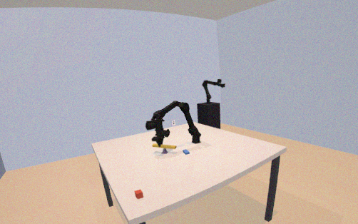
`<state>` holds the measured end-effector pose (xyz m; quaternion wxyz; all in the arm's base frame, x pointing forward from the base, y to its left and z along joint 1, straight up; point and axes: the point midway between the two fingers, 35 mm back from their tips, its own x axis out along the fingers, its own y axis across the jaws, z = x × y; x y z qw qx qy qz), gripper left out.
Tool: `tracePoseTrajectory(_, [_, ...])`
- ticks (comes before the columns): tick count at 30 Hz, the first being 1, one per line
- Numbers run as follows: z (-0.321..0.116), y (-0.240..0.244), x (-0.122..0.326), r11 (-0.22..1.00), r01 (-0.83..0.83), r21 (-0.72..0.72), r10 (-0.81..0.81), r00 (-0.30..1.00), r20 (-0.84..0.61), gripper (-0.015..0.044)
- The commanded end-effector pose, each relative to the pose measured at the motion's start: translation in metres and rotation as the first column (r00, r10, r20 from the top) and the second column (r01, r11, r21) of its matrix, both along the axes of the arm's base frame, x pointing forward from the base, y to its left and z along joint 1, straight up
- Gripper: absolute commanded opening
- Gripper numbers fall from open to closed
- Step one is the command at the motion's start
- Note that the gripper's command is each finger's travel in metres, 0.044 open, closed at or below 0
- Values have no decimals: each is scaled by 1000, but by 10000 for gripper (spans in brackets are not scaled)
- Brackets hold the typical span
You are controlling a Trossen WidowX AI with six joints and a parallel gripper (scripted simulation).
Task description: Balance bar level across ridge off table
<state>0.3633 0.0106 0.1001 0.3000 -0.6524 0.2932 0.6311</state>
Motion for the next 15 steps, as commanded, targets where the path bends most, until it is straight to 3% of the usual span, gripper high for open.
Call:
tracePoseTrajectory(1, [-1,1,0,1000,-1,5,1,1000,0,0])
tracePoseTrajectory(15, [-2,1,0,1000,-1,5,1,1000,0,0])
